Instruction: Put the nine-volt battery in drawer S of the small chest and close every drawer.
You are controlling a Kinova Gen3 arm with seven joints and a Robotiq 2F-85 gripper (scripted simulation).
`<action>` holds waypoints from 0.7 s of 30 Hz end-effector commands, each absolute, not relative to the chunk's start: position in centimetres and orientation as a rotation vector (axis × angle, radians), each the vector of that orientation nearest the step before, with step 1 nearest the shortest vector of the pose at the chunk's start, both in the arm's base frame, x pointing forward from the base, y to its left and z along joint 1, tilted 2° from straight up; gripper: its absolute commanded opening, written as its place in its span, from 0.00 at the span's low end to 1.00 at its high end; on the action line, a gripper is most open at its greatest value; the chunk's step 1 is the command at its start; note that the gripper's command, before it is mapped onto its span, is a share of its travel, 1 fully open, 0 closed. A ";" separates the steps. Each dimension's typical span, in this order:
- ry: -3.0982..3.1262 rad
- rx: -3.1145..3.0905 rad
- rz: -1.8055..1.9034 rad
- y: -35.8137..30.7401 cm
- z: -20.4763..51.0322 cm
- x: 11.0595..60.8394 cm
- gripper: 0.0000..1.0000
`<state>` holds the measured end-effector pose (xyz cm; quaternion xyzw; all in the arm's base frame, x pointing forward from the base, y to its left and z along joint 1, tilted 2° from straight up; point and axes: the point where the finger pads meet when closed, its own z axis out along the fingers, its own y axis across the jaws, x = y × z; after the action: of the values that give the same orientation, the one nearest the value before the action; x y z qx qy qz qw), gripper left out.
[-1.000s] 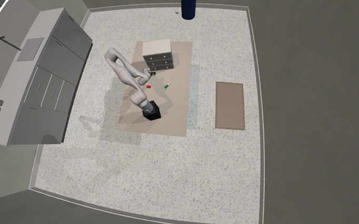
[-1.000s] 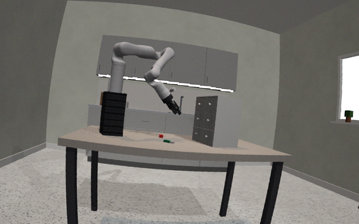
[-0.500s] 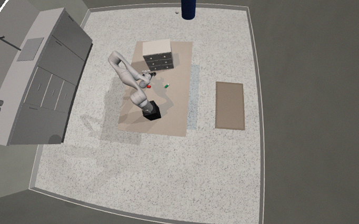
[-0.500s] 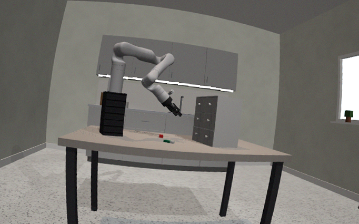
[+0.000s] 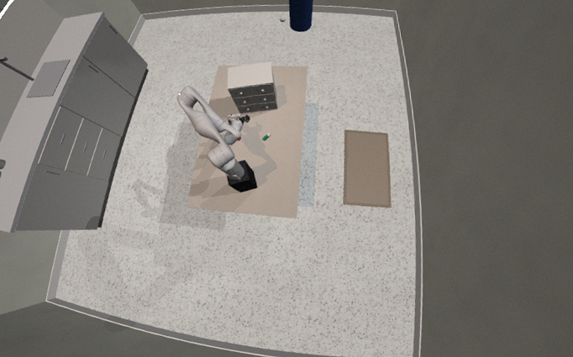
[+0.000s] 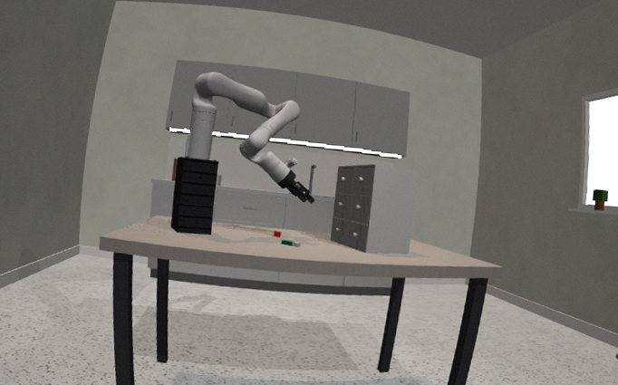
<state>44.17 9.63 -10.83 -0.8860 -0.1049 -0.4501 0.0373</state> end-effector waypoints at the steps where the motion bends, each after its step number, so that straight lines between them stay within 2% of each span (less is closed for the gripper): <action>1: -0.325 -2.718 -1.388 9.4 -11.5 44.0 1.00; 21: -0.320 -2.655 -1.490 9.5 -12.2 44.6 1.00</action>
<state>44.66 9.61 -11.95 -0.8666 -0.1039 -0.4863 0.0408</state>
